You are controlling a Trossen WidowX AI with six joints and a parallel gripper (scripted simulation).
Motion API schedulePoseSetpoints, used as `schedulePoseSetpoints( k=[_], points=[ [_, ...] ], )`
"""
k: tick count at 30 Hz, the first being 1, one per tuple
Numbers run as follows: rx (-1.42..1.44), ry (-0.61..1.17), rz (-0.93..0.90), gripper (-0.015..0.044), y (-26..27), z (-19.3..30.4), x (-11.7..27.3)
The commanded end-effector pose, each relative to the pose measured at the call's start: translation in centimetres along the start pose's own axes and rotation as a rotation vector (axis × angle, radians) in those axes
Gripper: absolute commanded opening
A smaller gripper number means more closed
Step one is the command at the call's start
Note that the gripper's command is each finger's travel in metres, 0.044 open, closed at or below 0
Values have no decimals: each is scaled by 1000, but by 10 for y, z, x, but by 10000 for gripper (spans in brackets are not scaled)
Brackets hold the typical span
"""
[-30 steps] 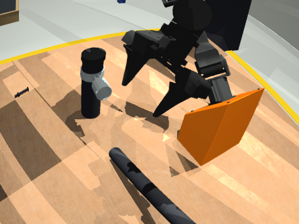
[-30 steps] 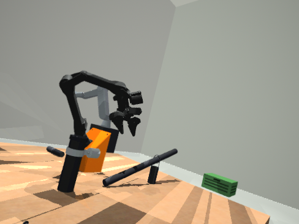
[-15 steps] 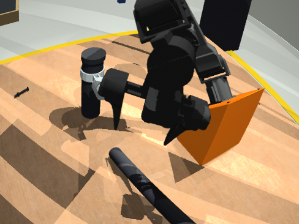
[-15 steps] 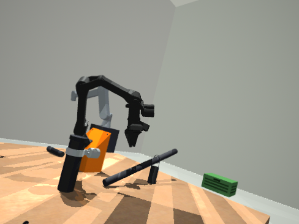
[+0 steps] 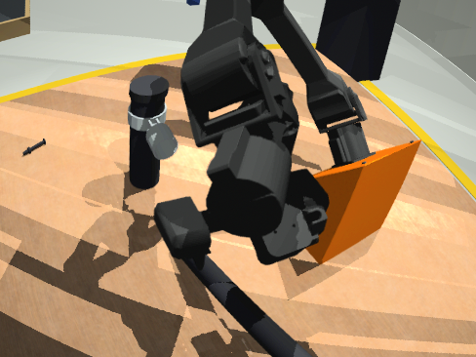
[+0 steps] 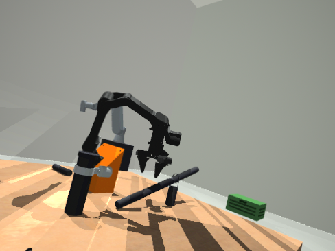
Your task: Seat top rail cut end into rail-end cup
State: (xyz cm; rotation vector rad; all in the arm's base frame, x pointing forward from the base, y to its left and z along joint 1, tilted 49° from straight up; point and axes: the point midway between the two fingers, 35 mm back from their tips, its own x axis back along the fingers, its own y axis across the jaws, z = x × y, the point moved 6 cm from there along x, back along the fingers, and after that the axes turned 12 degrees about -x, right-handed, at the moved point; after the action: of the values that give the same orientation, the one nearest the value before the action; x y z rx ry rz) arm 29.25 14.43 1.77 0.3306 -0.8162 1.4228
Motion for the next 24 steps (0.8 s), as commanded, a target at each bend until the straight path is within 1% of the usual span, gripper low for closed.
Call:
schedulePoseSetpoints(
  k=[1, 3, 6, 7, 11, 15, 24],
  points=[
    [27, 1, -11, 440, 0, -2, -1],
    [27, 1, -11, 440, -1, -2, -9],
    [27, 2, -10, 440, 0, -2, -34],
    [27, 2, -10, 440, 0, -2, -37],
    [27, 2, -10, 440, 0, -2, -38],
    [27, 3, -10, 440, 0, -2, -51],
    [27, 3, -10, 440, 0, -2, -59]
  ],
)
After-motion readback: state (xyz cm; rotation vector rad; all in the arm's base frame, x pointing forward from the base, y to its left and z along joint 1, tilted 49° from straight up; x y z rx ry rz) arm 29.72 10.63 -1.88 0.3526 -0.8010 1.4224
